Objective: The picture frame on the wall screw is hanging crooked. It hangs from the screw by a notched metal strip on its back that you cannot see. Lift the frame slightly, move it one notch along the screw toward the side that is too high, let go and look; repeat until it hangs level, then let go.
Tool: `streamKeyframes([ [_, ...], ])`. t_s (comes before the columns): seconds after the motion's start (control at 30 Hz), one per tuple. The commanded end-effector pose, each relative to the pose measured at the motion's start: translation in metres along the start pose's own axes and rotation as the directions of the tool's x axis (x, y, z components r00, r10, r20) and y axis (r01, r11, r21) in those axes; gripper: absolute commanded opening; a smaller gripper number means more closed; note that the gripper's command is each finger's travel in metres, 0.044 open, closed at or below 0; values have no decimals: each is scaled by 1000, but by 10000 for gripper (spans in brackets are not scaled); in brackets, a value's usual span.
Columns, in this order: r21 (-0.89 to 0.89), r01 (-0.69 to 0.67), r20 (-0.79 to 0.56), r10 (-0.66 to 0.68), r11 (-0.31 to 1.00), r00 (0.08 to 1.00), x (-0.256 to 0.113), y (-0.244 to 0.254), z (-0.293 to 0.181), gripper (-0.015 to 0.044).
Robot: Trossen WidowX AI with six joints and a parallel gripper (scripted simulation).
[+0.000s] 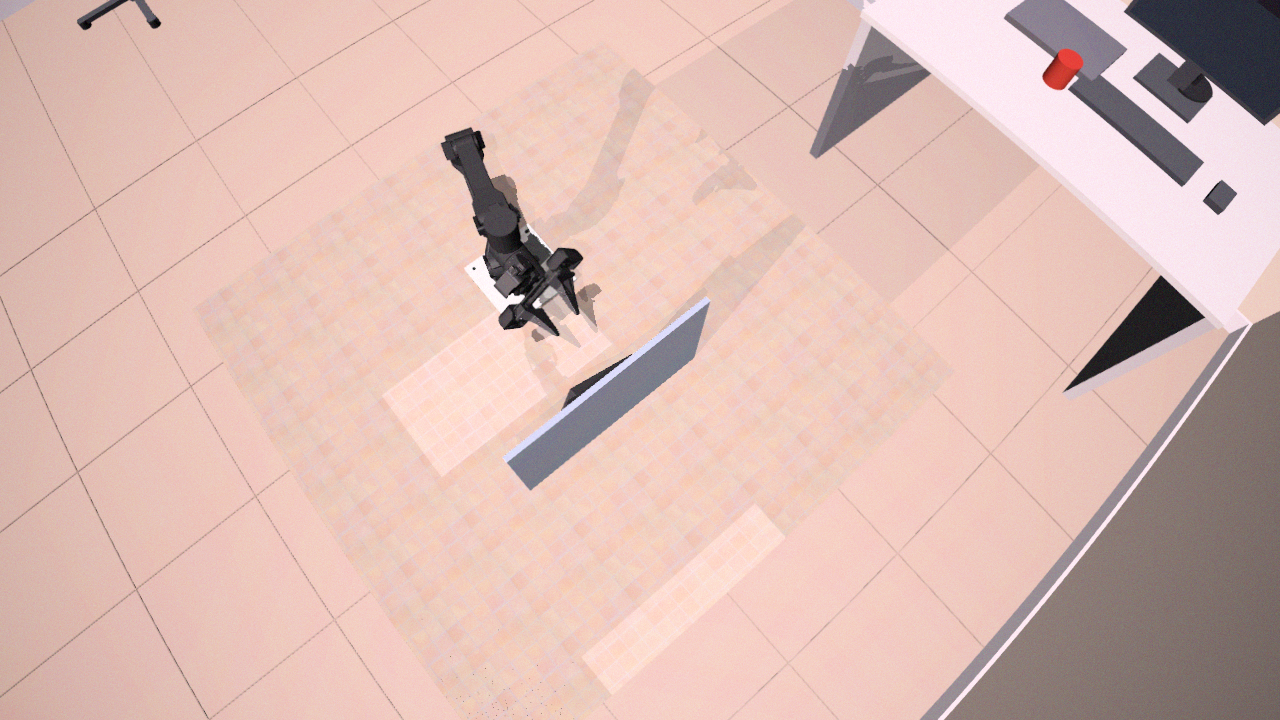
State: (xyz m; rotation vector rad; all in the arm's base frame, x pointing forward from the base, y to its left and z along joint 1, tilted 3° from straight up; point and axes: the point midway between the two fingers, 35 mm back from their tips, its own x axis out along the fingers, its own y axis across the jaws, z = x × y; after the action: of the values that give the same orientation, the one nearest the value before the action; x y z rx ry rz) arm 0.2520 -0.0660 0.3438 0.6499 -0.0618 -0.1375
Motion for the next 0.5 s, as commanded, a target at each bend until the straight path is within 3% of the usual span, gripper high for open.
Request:
streamKeyframes([
  [0.0, 378, -57, 20, 53, 924, 998, -31, -30, -53, 260],
  [0.1, 448, -66, 24, 62, 891, 998, -35, -37, -64, 260],
  [0.47, 450, -66, 24, 62, 891, 998, -36, -38, -65, 260],
])
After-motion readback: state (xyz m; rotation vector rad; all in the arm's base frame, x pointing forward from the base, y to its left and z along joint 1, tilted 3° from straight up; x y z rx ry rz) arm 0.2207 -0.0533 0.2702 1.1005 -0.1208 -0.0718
